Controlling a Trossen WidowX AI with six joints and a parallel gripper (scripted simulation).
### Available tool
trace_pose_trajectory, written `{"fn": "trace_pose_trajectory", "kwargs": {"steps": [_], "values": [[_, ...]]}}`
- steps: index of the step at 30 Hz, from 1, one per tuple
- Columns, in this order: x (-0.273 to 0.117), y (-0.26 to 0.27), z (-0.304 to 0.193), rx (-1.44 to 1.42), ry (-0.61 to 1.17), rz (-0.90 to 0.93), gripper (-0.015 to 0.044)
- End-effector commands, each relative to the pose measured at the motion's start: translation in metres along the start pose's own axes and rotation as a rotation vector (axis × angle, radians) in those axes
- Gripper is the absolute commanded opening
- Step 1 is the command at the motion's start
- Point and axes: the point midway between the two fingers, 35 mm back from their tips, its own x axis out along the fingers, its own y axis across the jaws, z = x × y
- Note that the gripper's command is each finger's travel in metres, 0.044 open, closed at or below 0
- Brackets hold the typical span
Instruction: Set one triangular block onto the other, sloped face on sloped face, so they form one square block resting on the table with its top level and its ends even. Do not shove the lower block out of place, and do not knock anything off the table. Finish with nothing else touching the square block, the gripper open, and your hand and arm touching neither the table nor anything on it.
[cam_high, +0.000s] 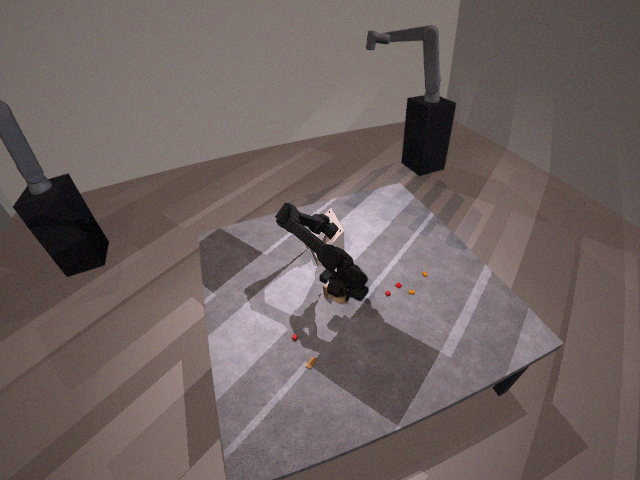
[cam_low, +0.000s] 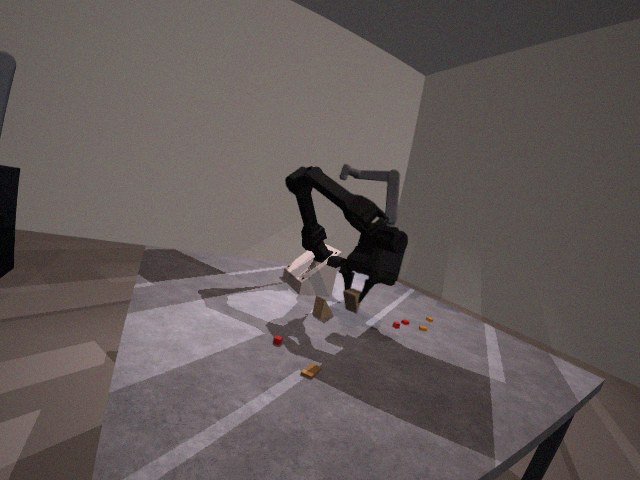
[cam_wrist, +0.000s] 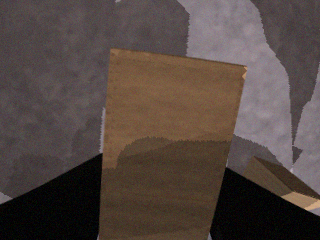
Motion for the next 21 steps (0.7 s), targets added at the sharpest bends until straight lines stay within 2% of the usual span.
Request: {"fn": "trace_pose_trajectory", "kwargs": {"steps": [1, 4, 13, 21], "values": [[-0.005, -0.001, 0.003, 0.159, 0.033, 0.012, 0.0000], [-0.006, -0.002, 0.003, 0.237, 0.051, 0.011, 0.0000], [-0.006, -0.002, 0.003, 0.243, 0.052, 0.011, 0.0000], [-0.025, -0.012, -0.025, 0.240, 0.063, 0.019, 0.0000]]}}
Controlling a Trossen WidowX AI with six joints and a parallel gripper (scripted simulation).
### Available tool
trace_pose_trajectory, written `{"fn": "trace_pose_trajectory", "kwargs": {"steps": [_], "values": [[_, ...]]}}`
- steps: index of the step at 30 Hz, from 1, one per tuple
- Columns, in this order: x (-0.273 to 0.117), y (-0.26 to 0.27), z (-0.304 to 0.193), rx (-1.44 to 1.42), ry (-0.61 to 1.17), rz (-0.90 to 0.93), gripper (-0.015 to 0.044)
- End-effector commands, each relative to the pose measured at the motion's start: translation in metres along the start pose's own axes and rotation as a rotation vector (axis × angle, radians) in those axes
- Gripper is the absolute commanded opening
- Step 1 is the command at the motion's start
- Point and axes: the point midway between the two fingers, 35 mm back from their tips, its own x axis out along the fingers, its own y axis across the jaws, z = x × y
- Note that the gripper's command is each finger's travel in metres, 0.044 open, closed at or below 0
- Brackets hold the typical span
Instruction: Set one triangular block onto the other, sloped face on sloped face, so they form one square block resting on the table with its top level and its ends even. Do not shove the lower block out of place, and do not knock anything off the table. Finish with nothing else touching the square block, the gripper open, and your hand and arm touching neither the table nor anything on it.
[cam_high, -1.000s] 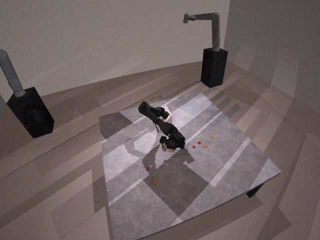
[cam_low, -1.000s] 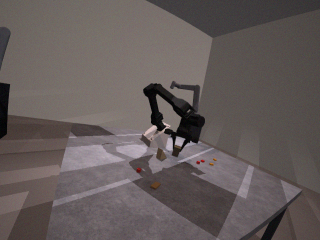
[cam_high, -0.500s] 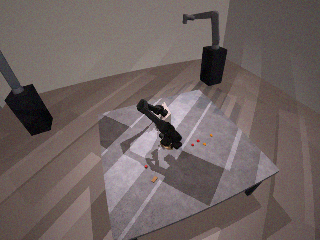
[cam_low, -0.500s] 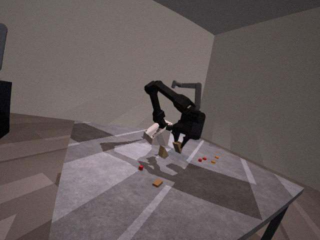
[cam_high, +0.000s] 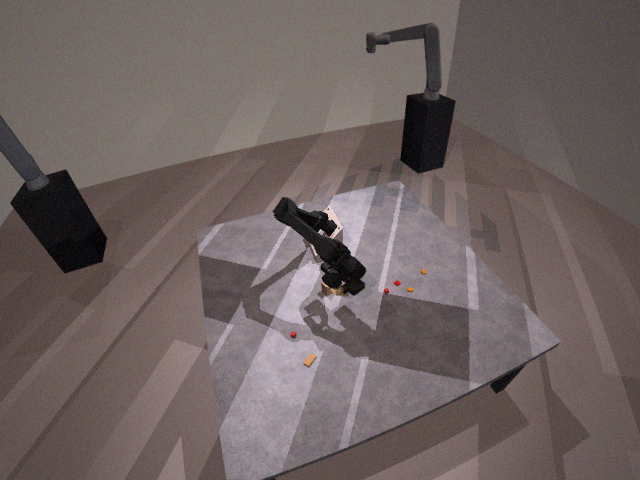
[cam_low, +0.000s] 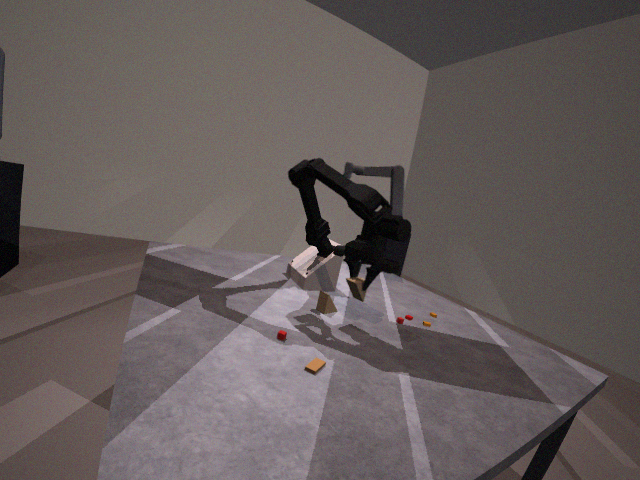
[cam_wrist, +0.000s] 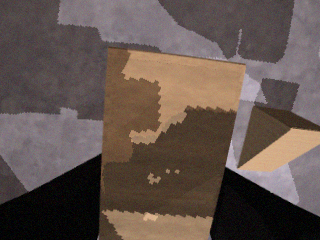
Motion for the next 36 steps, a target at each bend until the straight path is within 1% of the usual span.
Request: {"fn": "trace_pose_trajectory", "kwargs": {"steps": [1, 13, 24, 28, 32, 36], "values": [[-0.011, -0.011, -0.015, -0.001, 0.009, 0.006, 0.0000], [-0.033, -0.047, -0.054, -0.005, 0.017, 0.006, 0.0000], [-0.046, -0.086, -0.084, -0.005, 0.012, -0.002, 0.0000], [-0.049, -0.101, -0.092, -0.004, 0.005, -0.006, 0.0000], [-0.049, -0.103, -0.093, -0.004, 0.003, -0.006, 0.0000], [-0.038, -0.101, -0.089, -0.005, 0.007, -0.004, 0.0000]]}}
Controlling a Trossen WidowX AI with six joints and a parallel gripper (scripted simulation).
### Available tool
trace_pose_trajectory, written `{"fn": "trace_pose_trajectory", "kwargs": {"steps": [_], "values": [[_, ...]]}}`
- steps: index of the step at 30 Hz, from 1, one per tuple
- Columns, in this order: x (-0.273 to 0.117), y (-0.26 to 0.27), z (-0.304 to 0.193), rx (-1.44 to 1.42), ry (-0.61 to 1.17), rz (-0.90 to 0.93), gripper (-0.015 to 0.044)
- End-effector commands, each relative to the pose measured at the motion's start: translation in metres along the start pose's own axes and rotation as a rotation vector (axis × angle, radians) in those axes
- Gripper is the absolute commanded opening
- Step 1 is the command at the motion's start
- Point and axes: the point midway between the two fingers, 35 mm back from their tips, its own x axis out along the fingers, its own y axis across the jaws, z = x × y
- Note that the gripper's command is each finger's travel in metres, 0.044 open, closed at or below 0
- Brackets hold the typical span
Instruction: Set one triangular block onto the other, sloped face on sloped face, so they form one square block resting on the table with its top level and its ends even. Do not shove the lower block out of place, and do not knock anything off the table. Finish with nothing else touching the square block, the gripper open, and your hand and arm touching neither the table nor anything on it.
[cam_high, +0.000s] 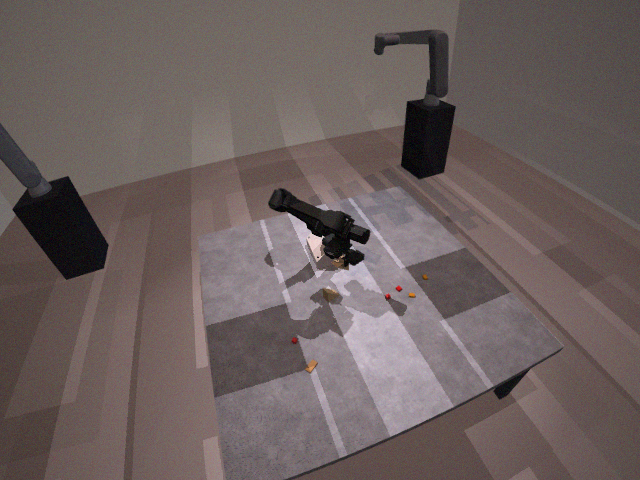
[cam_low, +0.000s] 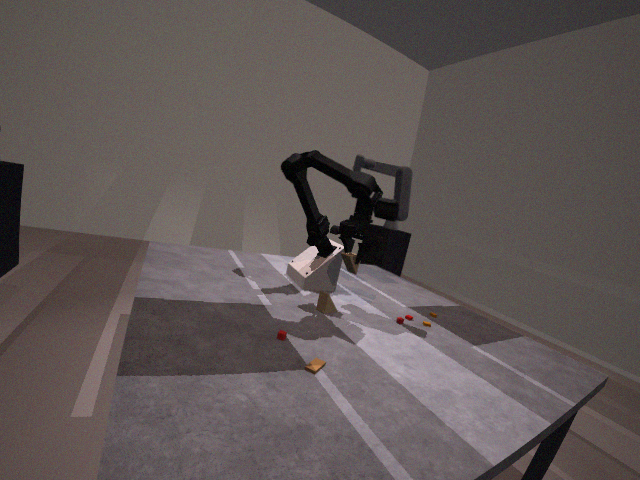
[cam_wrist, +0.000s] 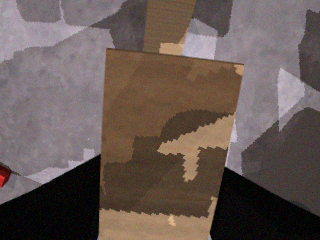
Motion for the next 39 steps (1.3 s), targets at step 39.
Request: {"fn": "trace_pose_trajectory", "kwargs": {"steps": [39], "values": [[0.100, -0.006, 0.037, 0.024, -0.019, 0.025, 0.0000]]}}
